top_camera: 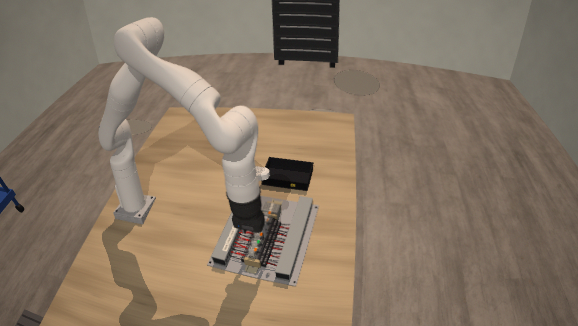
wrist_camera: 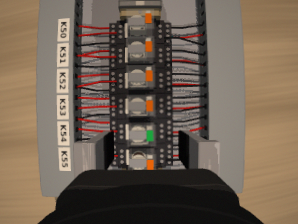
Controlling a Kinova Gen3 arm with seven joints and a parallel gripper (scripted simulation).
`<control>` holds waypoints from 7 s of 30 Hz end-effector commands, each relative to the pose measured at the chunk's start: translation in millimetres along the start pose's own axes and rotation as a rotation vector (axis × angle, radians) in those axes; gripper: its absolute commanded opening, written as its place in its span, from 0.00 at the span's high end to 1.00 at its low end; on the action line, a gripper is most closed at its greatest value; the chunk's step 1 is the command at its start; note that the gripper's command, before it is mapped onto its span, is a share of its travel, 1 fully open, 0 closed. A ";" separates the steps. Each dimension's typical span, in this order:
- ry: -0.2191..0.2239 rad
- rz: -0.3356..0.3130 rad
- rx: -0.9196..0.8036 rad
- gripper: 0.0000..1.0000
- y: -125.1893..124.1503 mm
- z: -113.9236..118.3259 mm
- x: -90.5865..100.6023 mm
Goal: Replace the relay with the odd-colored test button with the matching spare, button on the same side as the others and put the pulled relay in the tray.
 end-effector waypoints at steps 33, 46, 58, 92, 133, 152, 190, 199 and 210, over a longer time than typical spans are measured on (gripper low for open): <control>-0.013 0.002 0.005 0.00 -3.7 -3.5 -8.3; -0.013 0.002 0.005 0.00 -2.6 -2.9 -5.0; -0.014 0.002 0.005 0.00 -1.9 -2.5 -2.8; -0.007 0.001 0.005 0.00 -0.5 -1.9 -42.7; -0.013 0.002 0.005 0.00 -0.9 -2.8 -37.6; -0.013 0.002 0.005 0.00 -0.8 -2.5 -35.5; -0.011 0.002 0.005 0.00 -0.7 -2.1 -50.4; -0.012 0.002 0.005 0.00 -0.8 -2.3 -55.2; -0.012 0.002 0.005 0.00 -0.8 -2.2 -60.1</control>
Point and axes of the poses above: the point where the finger pads meet when closed, its own x axis back along the fingers, its own z axis across the jaws, y = z × x, the point moved 8 cm from there along x, back along the fingers, and after that the axes turned 8 degrees about -x, right-handed, at the moved point
